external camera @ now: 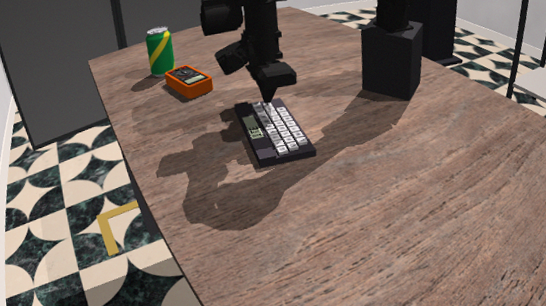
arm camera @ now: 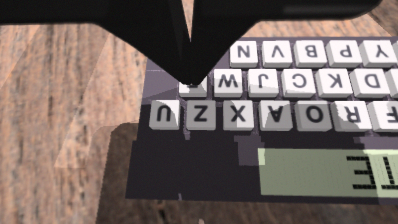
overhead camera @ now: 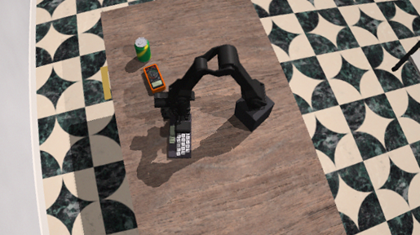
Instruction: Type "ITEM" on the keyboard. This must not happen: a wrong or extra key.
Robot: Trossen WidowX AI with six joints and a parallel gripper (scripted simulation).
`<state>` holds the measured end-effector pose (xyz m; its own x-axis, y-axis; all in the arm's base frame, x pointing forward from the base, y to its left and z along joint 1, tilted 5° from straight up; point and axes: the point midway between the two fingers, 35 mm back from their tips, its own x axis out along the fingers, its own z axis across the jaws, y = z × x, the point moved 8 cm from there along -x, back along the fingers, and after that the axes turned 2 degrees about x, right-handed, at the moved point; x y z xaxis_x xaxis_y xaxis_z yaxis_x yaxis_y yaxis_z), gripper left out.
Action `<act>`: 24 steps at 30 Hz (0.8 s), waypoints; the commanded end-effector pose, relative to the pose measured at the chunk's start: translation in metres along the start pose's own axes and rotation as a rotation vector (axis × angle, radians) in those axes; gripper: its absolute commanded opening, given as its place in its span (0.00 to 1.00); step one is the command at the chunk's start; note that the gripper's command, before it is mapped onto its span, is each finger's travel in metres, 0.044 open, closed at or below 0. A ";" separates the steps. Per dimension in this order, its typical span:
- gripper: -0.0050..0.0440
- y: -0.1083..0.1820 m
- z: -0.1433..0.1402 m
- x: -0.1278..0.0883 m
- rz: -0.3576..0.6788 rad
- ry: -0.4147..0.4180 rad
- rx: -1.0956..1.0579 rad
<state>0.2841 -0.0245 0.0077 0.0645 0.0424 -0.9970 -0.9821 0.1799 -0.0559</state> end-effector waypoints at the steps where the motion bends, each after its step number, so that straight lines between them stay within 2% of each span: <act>1: 0.00 -0.007 0.000 -0.027 -0.042 -0.008 -0.003; 3: 0.00 -0.007 0.000 -0.036 -0.042 -0.008 -0.001; 10: 0.00 -0.003 0.000 -0.031 -0.021 -0.006 -0.002; 15: 0.00 -0.006 0.013 -0.031 -0.029 -0.001 0.000; 22: 0.00 0.011 0.102 -0.029 -0.019 -0.005 0.001; 24: 0.00 0.017 0.117 -0.029 -0.018 -0.006 0.001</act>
<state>0.2851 0.0671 0.0398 0.0770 0.0544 -0.9955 -0.9826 0.1734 -0.0665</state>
